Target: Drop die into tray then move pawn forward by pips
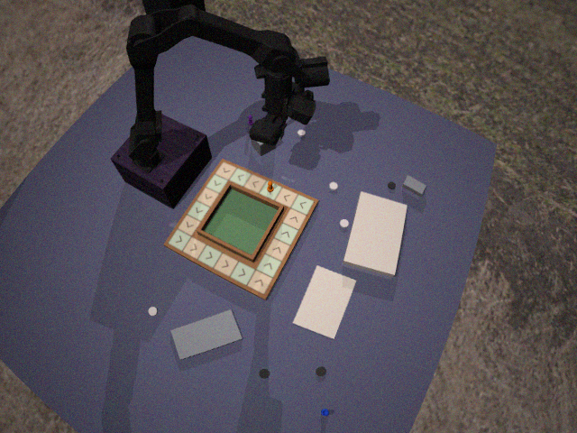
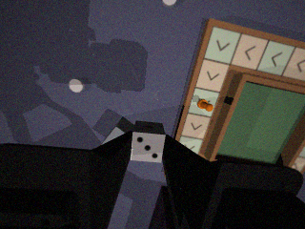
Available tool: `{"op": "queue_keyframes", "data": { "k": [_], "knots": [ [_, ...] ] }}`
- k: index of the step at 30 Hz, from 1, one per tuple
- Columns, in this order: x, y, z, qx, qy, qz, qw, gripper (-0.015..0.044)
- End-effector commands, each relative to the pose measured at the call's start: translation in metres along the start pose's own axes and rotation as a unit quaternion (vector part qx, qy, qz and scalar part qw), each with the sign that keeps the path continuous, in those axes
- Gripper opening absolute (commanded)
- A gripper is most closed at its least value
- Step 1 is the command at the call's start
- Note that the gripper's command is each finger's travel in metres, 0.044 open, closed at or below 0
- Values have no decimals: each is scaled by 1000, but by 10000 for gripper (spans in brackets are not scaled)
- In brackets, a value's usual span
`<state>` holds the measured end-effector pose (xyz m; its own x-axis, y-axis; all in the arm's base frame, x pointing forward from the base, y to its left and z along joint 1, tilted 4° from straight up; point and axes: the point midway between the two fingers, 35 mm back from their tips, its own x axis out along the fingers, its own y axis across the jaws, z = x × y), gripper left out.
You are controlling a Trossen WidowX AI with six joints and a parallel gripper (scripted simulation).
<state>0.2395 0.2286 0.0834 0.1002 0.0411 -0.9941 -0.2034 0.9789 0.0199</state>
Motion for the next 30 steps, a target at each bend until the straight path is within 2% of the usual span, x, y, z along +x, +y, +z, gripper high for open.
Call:
{"op": "queue_keyframes", "data": {
  "k": [1, 16, 30],
  "knots": [
    [-5, -4, 0, 4, 2, 0, 1000, 0],
    [11, -82, 12, 20, 3, -6, 1000, 0],
    [24, -154, 5, 39, 3, -8, 999, 0]
  ]
}}
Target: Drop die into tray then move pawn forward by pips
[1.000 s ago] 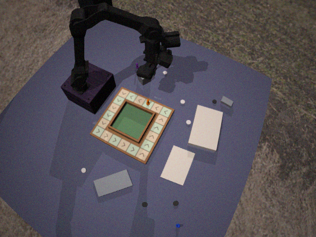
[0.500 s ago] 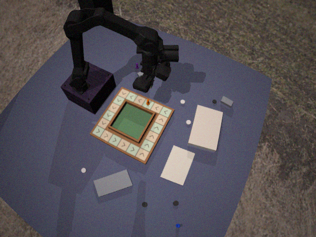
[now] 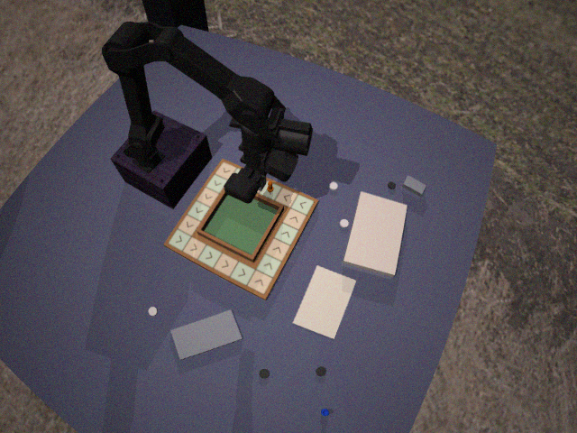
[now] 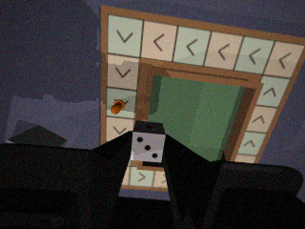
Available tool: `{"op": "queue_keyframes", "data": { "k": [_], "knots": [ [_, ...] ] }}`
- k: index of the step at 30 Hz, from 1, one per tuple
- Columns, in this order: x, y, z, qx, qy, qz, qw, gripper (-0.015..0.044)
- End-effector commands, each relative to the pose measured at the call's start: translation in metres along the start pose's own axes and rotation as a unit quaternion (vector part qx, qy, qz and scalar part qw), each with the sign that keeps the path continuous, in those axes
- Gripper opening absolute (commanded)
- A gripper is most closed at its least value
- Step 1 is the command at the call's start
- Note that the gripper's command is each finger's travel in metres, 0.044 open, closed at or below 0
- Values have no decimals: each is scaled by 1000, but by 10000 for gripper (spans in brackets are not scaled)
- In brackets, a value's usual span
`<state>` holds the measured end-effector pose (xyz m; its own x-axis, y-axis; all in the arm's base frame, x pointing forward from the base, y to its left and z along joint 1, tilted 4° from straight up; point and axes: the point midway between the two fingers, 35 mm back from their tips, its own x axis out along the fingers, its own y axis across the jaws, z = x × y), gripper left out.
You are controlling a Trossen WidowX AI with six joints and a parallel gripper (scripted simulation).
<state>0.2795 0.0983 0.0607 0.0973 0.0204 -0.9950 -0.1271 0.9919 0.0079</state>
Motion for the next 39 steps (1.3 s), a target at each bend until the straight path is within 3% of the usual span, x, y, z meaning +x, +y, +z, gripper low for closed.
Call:
{"op": "queue_keyframes", "data": {
  "k": [1, 16, 27, 39],
  "knots": [
    [5, -23, -5, 3, -1, 1, 1000, 0],
    [16, -72, -18, 17, -13, -1, 1000, 0],
    [32, -70, -7, 16, -195, -7, 981, 0],
    [38, -70, -3, 16, -389, -8, 921, 0]
  ]
}}
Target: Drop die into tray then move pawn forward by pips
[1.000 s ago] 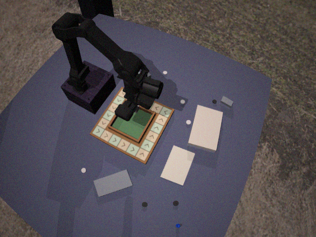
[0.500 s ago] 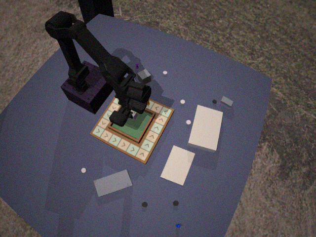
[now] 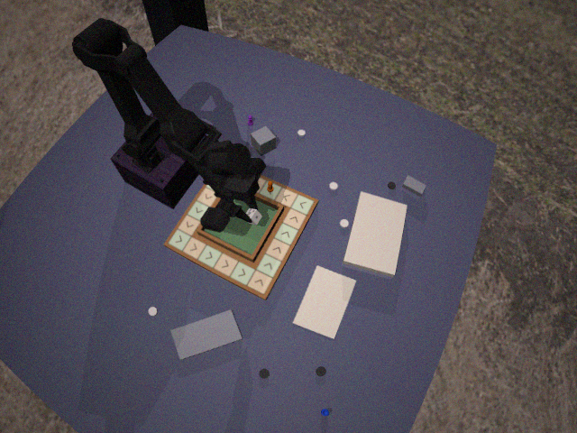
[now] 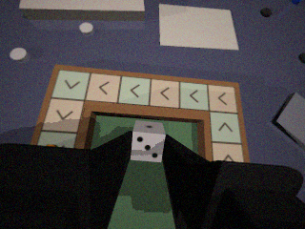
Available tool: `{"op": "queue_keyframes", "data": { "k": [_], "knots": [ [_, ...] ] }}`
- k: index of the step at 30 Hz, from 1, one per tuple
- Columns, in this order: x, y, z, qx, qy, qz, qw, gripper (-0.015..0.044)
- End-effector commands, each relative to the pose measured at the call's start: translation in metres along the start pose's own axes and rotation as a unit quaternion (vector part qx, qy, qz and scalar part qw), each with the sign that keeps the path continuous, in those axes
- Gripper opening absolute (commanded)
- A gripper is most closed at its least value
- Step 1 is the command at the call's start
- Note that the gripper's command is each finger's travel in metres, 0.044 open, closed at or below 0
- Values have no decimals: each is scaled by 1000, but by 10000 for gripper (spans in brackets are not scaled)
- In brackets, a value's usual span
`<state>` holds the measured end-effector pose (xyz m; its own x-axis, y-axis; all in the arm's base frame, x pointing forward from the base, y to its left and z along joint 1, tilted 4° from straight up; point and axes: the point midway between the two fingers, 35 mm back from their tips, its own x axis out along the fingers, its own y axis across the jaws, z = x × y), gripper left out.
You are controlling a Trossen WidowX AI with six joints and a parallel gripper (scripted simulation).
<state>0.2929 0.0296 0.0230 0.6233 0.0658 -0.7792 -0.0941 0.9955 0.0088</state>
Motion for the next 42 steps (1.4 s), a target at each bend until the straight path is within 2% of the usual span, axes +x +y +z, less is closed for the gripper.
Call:
{"op": "queue_keyframes", "data": {
  "k": [1, 12, 26, 42],
  "knots": [
    [-3, 0, -4, 1, -124, 0, 992, 0],
    [-2, 0, 3, 1, -135, 0, 991, 0],
    [-65, -3, -10, 1, -134, 0, 991, 0],
    [-64, -3, -9, 5, -133, -2, 991, 0]
  ]
}}
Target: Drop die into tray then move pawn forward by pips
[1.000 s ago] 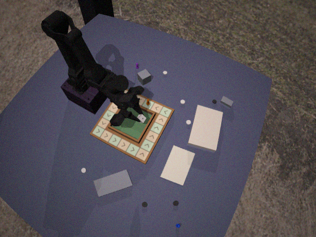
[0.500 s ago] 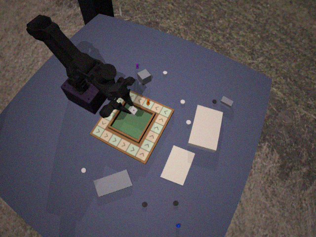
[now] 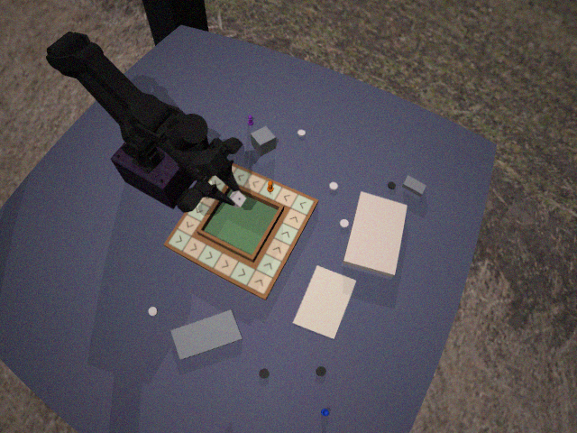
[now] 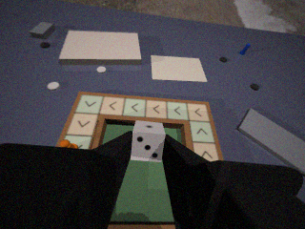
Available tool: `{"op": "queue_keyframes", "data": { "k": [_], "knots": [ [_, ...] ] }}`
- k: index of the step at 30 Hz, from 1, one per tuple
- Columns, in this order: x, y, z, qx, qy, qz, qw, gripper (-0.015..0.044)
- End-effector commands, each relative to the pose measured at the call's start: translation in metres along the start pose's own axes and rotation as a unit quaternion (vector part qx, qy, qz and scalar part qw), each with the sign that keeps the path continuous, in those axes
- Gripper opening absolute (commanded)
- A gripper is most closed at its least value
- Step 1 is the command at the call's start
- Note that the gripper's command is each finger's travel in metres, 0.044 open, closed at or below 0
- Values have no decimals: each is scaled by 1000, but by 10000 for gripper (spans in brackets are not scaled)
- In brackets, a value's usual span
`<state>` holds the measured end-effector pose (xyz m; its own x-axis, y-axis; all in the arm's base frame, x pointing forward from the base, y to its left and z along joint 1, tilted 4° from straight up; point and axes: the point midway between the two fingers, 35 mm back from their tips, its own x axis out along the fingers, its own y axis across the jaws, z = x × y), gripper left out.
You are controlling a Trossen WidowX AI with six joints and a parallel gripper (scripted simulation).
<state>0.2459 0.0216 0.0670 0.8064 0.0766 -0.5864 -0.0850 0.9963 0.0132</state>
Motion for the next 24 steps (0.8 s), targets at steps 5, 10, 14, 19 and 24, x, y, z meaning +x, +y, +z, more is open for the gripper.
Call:
{"op": "queue_keyframes", "data": {
  "k": [5, 10, 14, 19, 24],
  "knots": [
    [0, 0, 0, 0, 0, 0, 1000, 26],
    [0, 0, 0, 0, 0, 0, 1000, 157],
    [-5, 0, 7, -1, 0, 0, 1000, 262],
    [-27, 0, 30, -4, -1, 2, 1000, 394],
    [-26, 0, 30, -3, 14, 2, 1000, 440]
  ]
}}
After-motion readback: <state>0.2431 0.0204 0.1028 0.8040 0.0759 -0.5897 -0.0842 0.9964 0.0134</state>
